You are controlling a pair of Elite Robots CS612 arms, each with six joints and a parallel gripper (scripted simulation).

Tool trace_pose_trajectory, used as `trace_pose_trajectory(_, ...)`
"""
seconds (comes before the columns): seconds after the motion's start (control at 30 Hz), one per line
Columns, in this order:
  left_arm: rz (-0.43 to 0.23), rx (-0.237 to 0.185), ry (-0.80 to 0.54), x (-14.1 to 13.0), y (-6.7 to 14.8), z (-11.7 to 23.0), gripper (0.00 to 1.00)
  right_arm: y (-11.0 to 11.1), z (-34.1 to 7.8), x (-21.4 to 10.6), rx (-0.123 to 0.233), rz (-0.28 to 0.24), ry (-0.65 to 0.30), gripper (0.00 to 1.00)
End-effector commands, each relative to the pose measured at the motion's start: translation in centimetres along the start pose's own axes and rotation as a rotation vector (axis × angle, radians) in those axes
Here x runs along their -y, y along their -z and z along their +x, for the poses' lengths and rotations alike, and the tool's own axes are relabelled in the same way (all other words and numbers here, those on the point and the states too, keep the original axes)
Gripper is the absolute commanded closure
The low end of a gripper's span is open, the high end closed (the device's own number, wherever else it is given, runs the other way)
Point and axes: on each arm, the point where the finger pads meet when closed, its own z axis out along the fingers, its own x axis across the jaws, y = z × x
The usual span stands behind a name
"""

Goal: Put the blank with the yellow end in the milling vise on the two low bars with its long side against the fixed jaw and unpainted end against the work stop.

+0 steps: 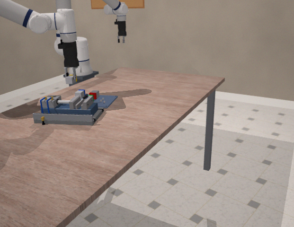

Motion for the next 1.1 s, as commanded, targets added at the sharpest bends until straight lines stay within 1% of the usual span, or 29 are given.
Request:
trace_pose_trajectory(0.0,-0.001,0.0,0.0,-0.05,0.07,-0.01,0.0,0.54,-0.05,-0.03,0.002,-0.001,0.0,1.0)
trace_pose_trajectory(0.2,-0.001,0.0,0.0,-0.05,0.07,-0.01,0.0,1.11,-0.05,-0.03,0.002,-0.001,0.0,1.0)
trace_pose_trajectory(0.83,-0.001,0.0,0.0,-0.05,0.07,-0.01,0.0,1.12,-0.05,-0.03,0.002,-0.001,0.0,1.0)
trace_pose_trajectory(1.07,-0.001,0.0,0.0,-0.05,0.07,-0.01,0.0,1.12,-0.05,-0.03,0.002,-0.001,-0.107,1.0)
